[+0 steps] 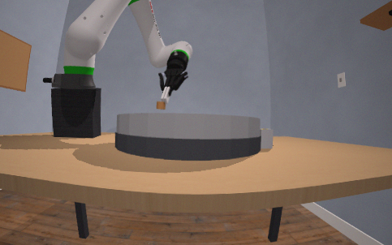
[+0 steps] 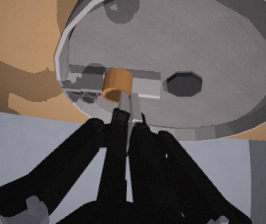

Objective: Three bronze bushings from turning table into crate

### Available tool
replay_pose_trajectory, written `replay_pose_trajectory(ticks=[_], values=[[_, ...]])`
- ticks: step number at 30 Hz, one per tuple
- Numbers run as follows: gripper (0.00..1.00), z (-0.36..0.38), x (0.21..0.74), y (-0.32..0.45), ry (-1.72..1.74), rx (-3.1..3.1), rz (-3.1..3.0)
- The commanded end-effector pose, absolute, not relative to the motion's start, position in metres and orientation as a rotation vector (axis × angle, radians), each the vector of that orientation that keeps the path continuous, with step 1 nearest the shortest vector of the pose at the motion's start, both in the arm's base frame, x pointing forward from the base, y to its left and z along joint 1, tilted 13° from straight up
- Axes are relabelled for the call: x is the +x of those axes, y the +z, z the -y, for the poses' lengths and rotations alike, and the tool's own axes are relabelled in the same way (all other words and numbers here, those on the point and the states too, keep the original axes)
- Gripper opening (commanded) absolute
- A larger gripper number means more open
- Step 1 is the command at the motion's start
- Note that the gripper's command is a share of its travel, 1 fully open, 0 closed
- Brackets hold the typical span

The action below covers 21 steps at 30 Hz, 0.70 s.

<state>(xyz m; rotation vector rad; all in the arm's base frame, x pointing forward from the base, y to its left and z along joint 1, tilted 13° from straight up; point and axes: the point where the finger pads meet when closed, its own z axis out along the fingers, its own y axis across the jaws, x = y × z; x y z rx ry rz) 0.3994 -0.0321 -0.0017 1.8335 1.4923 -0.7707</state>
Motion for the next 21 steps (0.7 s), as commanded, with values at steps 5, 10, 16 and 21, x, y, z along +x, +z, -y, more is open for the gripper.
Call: replay_pose_trajectory(ticks=[5,10,16,21], values=[[0.00,-0.033,0.427,-0.014,-0.778,1.835,-1.488],[0.00,-0.059,0.438,-0.018,-0.778,1.835,-1.488],[0.00,-0.103,0.456,-0.027,-0.778,1.835,-1.488],[0.00,-0.136,0.470,-0.033,-0.778,1.835,-1.488]])
